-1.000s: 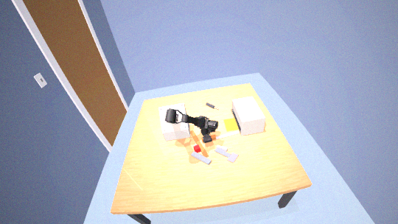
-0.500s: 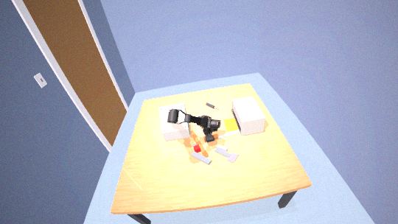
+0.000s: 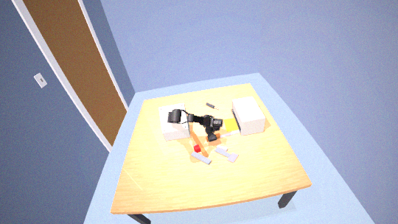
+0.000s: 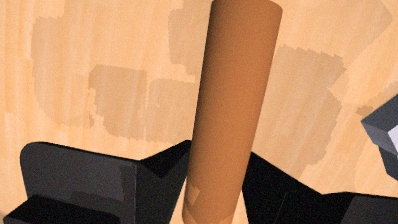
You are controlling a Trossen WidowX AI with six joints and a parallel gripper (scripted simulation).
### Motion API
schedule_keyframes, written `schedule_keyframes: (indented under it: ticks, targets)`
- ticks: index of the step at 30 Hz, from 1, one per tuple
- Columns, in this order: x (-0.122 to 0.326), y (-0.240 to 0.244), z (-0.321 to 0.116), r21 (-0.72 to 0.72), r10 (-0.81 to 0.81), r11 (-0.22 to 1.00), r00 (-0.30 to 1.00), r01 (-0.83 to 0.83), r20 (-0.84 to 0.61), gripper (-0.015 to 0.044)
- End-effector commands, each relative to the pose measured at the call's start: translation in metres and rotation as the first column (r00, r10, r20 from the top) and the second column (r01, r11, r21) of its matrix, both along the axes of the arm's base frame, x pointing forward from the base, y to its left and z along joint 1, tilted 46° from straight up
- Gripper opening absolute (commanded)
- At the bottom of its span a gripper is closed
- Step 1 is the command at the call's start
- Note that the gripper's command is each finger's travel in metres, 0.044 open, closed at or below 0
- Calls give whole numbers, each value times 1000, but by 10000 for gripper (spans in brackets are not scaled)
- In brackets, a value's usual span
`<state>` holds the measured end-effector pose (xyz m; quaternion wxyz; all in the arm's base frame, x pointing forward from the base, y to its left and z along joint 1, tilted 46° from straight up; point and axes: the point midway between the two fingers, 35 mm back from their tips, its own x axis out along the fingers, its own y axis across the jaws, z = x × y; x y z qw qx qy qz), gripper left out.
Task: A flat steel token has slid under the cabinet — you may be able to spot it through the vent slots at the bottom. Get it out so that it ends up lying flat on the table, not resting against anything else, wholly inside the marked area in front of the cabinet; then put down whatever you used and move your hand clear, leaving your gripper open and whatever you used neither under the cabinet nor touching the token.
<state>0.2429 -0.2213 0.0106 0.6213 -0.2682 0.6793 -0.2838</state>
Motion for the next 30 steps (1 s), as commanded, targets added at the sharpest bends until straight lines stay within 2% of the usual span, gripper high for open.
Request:
schedule_keyframes:
  ticks: [1,30]
  targets:
    - [6,-1,0,-2,-2,1000,1000,2,2,0]
    - [39,-2,-2,-2,-1,1000,1000,1,3,0]
